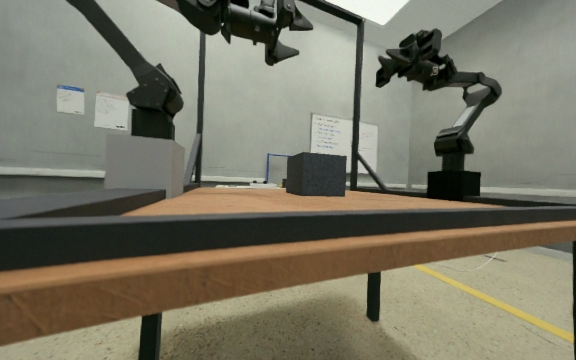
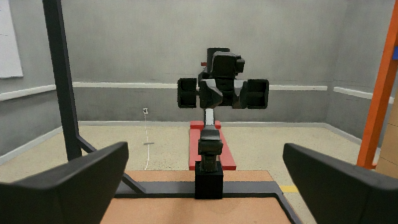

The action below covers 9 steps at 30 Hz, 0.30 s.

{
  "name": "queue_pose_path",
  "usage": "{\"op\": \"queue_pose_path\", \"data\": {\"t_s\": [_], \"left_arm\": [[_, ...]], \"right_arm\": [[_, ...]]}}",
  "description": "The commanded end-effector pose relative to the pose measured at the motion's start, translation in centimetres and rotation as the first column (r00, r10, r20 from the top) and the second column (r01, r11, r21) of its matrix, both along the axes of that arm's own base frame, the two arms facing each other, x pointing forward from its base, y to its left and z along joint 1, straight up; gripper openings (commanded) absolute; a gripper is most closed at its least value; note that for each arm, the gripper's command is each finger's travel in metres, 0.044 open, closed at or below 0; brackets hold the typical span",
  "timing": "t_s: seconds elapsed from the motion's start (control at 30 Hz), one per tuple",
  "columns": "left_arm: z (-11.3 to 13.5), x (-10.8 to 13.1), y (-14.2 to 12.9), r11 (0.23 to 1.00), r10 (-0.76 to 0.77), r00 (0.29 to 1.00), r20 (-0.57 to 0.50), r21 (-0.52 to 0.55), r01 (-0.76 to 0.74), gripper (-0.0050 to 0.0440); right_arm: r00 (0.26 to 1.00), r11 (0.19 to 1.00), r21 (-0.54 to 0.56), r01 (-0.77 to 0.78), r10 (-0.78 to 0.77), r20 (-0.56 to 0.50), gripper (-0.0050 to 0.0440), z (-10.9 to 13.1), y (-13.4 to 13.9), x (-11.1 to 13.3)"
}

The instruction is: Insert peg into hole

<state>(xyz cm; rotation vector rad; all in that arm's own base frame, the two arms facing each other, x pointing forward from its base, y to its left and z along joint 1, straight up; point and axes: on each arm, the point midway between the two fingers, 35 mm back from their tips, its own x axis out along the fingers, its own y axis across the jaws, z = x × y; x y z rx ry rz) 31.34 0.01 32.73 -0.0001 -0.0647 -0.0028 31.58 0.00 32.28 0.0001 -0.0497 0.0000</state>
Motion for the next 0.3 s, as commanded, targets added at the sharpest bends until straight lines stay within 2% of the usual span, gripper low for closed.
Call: {"op": "queue_pose_path", "data": {"t_s": [0.0, 0.27], "left_arm": [[-0.55, 0.16, -0.04, 1.0, 0.001, 1.0, -0.017, -0.006, -0.001, 0.0117], [-0.5, 0.16, 0.0, 1.0, 0.003, 1.0, -0.014, -0.005, -0.003, 0.0117]], "right_arm": [[0.999, 1.0, -0.003, 0.003, -0.003, 0.034, 0.044, 1.5, -0.05, -0.11], [0.999, 1.0, -0.003, 0.003, -0.003, 0.034, 0.044, 1.5, -0.05, -0.11]]}}
